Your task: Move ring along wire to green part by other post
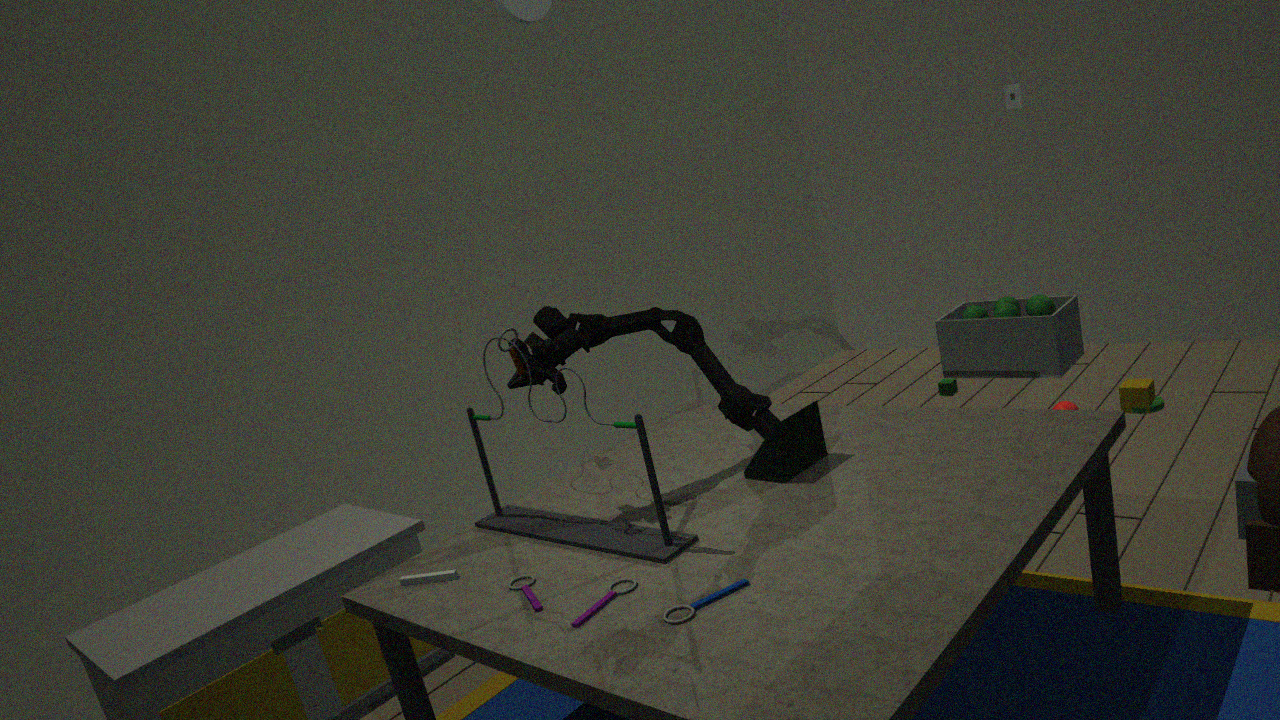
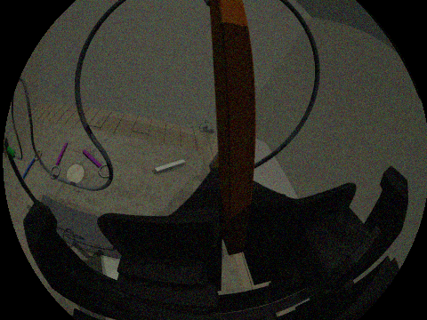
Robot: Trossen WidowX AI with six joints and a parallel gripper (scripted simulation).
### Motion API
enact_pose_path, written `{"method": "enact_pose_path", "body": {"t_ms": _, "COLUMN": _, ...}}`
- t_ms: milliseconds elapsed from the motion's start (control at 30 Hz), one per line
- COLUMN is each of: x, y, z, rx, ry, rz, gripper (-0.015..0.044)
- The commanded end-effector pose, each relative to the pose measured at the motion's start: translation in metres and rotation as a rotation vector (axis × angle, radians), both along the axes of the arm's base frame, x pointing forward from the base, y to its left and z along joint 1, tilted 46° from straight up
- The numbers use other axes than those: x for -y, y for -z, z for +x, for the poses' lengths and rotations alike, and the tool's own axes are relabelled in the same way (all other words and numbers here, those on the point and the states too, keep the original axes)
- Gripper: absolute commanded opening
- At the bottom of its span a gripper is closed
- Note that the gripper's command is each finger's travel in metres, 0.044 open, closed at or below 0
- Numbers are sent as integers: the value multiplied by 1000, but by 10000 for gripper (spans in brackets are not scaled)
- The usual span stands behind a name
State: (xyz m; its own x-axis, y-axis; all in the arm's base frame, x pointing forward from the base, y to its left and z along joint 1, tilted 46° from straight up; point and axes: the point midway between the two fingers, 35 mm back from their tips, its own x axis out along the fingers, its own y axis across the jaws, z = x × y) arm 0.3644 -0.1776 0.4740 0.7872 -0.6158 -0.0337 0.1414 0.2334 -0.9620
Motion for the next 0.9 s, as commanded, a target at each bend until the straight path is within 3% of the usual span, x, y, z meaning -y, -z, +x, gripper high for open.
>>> {"method": "enact_pose_path", "body": {"t_ms": 0, "x": 1, "y": 0, "z": 0, "rx": -17, "ry": 0, "rz": -56, "gripper": -150}}
{"method": "enact_pose_path", "body": {"t_ms": 867, "x": 2, "y": -13, "z": 0, "rx": -87, "ry": -11, "rz": -374, "gripper": -150}}
